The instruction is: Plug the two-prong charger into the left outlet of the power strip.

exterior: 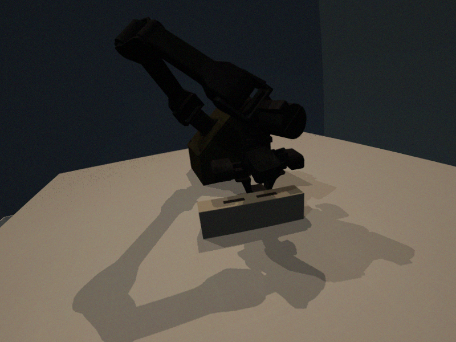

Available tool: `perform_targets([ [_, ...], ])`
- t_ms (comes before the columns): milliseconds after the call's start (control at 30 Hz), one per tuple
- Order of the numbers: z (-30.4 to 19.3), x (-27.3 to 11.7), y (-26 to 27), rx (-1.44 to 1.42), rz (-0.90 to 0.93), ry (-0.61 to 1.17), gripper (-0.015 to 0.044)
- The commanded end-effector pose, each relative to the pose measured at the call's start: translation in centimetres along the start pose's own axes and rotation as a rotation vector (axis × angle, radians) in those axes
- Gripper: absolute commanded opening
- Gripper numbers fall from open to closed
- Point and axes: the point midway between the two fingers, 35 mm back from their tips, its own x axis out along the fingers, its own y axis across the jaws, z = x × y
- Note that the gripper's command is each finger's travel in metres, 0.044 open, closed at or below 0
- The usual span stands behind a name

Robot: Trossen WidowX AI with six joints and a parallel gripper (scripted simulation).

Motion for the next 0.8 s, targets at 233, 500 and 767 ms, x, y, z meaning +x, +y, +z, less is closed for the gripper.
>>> perform_targets([
  [233, 0.43, -0.11, -0.07, -0.004, -0.003, -0.003, 0.0000],
  [500, 0.57, -0.11, -0.07, -0.004, -0.003, -0.003, 0.0000],
  [767, 0.89, -0.13, -0.07, -0.004, -0.003, -0.003, 0.0000],
])
